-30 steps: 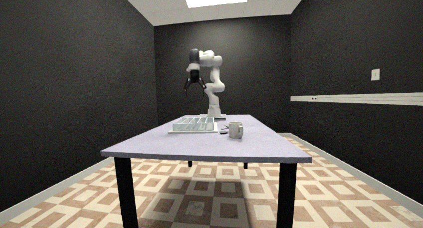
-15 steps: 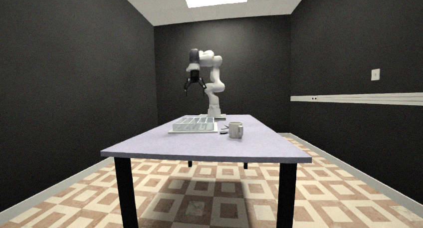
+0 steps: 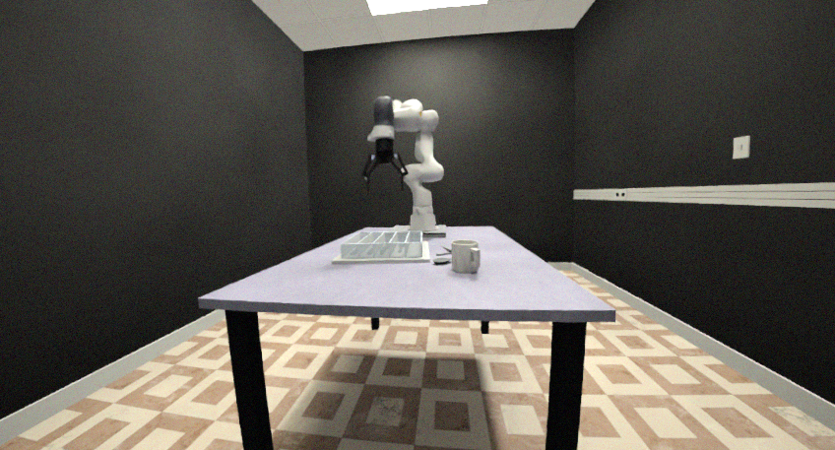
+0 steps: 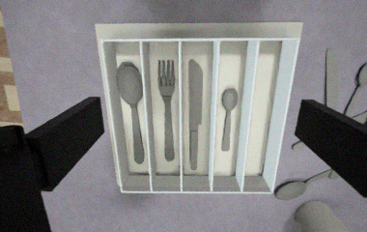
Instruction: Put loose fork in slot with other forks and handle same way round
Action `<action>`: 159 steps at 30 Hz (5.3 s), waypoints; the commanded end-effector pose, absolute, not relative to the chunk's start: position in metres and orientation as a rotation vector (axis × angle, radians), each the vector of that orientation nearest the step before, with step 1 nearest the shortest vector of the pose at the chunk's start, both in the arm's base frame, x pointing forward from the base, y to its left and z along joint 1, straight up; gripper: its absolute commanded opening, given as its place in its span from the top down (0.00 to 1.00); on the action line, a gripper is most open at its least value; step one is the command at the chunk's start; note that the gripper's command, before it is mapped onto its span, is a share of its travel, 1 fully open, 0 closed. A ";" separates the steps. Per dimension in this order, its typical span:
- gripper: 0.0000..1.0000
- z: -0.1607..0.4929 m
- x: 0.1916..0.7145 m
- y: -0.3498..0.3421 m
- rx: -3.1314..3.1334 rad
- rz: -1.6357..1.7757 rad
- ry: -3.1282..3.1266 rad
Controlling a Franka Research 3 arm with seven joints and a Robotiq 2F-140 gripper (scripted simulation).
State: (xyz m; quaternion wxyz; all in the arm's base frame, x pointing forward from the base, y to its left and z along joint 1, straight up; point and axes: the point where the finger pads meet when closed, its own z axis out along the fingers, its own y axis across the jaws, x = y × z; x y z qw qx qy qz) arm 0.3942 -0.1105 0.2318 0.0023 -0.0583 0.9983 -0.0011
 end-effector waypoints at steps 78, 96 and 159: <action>0.00 0.225 0.450 -0.060 -1.238 0.011 2.883; 0.00 0.219 0.475 -0.032 -1.679 0.016 2.647; 0.00 0.188 0.541 0.080 -2.799 0.015 1.405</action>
